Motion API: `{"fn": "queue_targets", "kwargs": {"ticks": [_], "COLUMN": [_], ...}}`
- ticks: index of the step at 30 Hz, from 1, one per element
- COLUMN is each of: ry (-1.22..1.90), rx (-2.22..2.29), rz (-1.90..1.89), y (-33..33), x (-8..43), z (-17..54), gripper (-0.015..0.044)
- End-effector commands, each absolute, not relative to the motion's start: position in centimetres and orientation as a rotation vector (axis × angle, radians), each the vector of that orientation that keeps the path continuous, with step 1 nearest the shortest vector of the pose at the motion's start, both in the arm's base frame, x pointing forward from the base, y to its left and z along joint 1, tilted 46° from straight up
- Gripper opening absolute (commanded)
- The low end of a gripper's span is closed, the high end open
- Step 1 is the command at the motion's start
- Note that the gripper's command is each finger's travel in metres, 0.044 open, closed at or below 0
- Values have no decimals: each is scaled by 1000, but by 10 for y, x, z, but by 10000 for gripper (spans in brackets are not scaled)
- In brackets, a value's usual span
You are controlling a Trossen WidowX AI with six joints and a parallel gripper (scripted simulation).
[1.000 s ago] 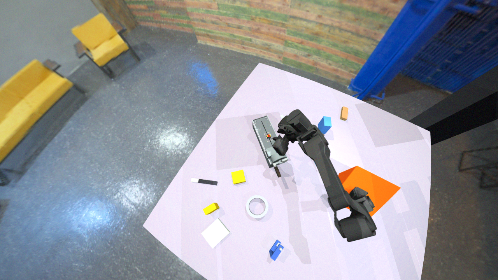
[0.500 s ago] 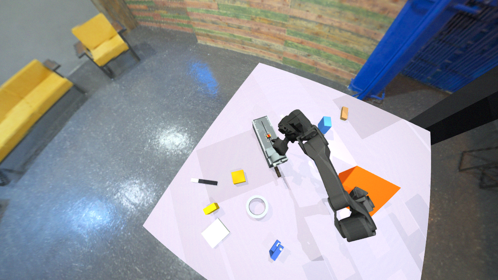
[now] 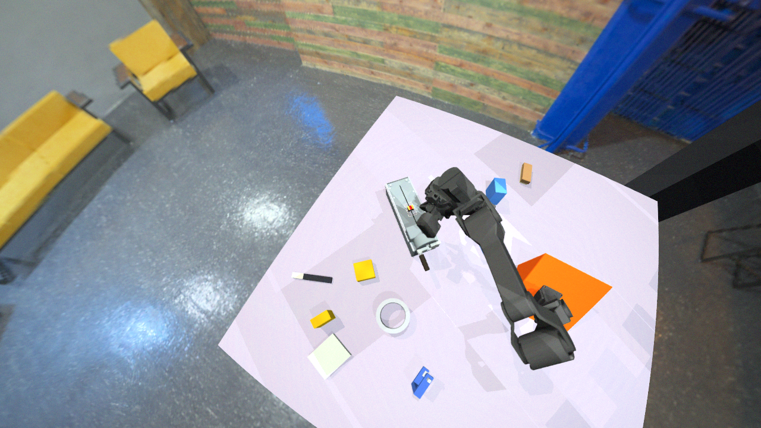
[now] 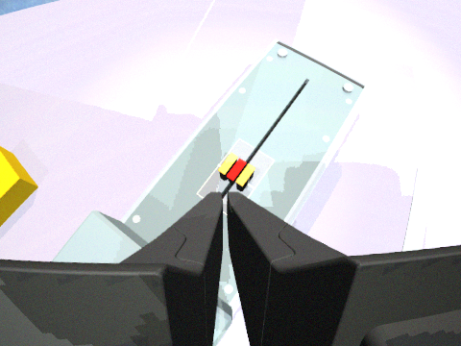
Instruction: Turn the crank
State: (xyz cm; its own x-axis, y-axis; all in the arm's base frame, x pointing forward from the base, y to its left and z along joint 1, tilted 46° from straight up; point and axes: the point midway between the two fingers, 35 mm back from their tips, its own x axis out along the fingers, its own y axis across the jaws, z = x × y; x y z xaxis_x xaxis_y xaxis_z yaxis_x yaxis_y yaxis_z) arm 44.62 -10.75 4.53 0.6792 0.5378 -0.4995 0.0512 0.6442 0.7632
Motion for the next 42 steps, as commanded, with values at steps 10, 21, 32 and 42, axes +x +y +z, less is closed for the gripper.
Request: {"fn": "queue_targets", "kwargs": {"ticks": [10,21,32,42], "ry": [791,791,791,791], "rx": [840,840,840,840], "rz": [313,313,313,313], "y": [-108,-108,-108,-108], "x": [446,446,446,446], "z": [45,45,45,45], "gripper": [0,210,414,151]}}
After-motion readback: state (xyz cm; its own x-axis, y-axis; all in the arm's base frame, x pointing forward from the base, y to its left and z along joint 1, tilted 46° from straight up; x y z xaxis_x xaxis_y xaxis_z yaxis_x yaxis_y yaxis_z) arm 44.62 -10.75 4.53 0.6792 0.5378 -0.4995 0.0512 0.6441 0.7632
